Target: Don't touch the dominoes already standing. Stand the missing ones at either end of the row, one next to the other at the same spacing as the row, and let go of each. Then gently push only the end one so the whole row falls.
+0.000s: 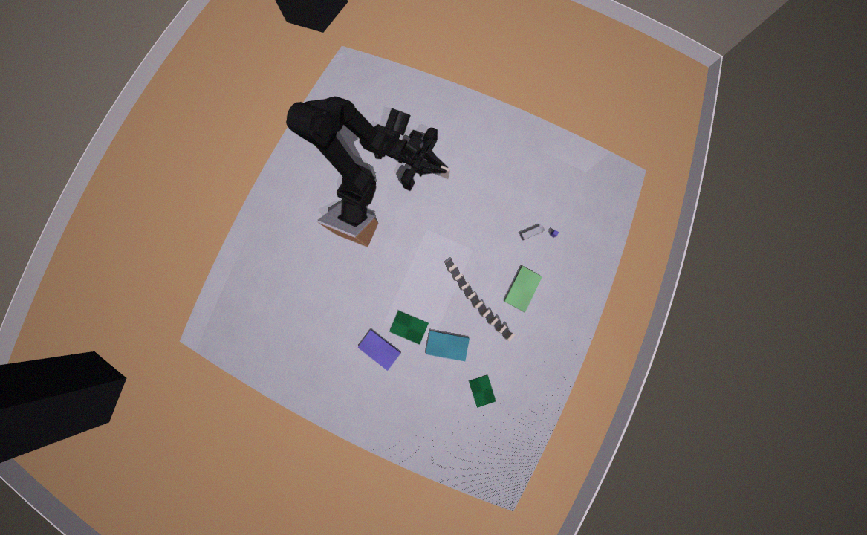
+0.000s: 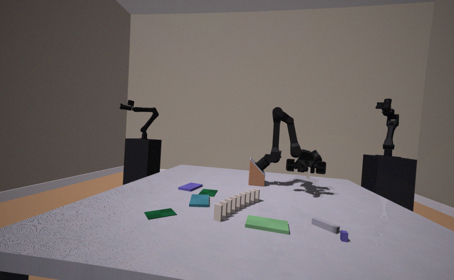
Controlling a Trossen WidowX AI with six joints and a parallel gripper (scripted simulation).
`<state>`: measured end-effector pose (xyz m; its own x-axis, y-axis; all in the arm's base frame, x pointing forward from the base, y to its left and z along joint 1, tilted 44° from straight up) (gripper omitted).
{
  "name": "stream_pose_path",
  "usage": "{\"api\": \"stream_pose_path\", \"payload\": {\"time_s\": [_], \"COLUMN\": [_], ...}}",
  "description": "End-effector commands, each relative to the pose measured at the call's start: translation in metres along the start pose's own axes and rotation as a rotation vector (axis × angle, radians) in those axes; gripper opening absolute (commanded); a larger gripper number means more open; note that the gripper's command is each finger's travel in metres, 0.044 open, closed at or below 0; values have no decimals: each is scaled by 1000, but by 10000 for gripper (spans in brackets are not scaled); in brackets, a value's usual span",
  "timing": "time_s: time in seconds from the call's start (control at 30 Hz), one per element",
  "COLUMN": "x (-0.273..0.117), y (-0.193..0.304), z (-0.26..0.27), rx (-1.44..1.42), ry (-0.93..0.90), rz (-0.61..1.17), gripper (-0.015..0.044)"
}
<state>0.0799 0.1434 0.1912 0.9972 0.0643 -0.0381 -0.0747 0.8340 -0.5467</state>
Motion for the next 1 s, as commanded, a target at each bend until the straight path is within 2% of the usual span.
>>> {"api": "stream_pose_path", "payload": {"time_s": [0.0,0.97], "x": [1,4], "y": [10,61], "z": [-1,-14], "rx": [-5,-19], "ry": [2,3], "rz": [-2,1], "gripper": [22,22]}}
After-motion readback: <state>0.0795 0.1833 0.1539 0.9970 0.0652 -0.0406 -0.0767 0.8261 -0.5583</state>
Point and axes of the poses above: the point midway between the two fingers, 35 mm back from their tips, its own x axis out along the fingers, its own z axis across the jaws, y = z × x, the point moved 8 cm from there along -x, back along the fingers, and after that the axes turned 12 degrees about x, right-handed, at the moved point
